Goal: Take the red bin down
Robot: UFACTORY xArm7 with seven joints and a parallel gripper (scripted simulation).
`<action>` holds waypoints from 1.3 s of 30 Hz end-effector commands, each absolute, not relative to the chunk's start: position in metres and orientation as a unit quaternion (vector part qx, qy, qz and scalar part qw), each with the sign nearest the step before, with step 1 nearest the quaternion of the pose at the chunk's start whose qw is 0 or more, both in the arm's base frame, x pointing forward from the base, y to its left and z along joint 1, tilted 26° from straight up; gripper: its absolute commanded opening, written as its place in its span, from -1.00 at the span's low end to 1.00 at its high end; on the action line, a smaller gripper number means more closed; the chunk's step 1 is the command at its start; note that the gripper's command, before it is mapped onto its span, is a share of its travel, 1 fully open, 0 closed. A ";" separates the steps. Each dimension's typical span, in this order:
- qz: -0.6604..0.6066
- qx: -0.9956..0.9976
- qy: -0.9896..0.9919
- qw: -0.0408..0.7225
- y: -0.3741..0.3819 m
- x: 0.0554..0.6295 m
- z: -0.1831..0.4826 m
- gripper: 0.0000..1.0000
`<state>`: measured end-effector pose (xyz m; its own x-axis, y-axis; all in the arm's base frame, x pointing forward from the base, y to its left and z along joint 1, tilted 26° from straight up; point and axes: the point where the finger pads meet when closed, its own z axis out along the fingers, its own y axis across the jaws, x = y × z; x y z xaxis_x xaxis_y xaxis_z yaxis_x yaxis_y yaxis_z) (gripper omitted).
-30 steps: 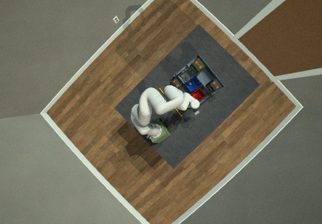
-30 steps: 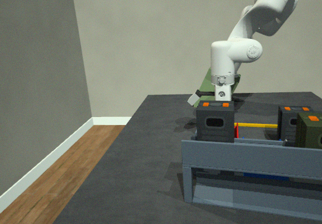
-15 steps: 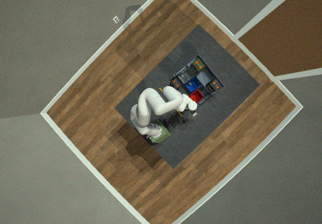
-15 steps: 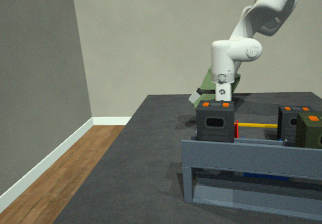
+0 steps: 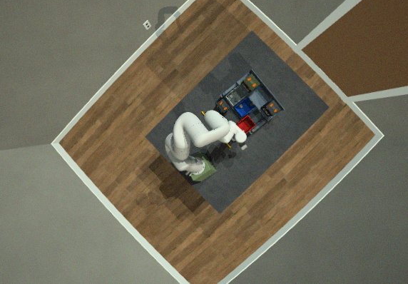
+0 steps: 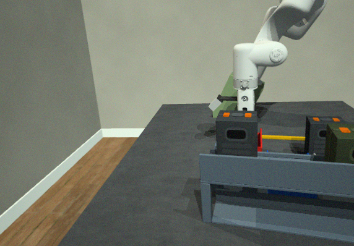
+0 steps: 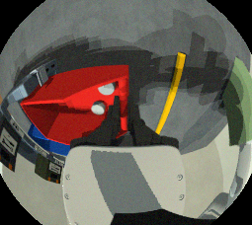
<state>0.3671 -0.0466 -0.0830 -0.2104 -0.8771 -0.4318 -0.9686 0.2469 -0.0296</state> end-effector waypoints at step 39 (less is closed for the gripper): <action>0.123 -0.600 0.769 0.185 -0.038 0.342 -0.090 -1.00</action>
<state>0.3408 -0.0364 -0.0902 -0.2111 -0.8765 -0.4328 -0.9683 0.2480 -0.0301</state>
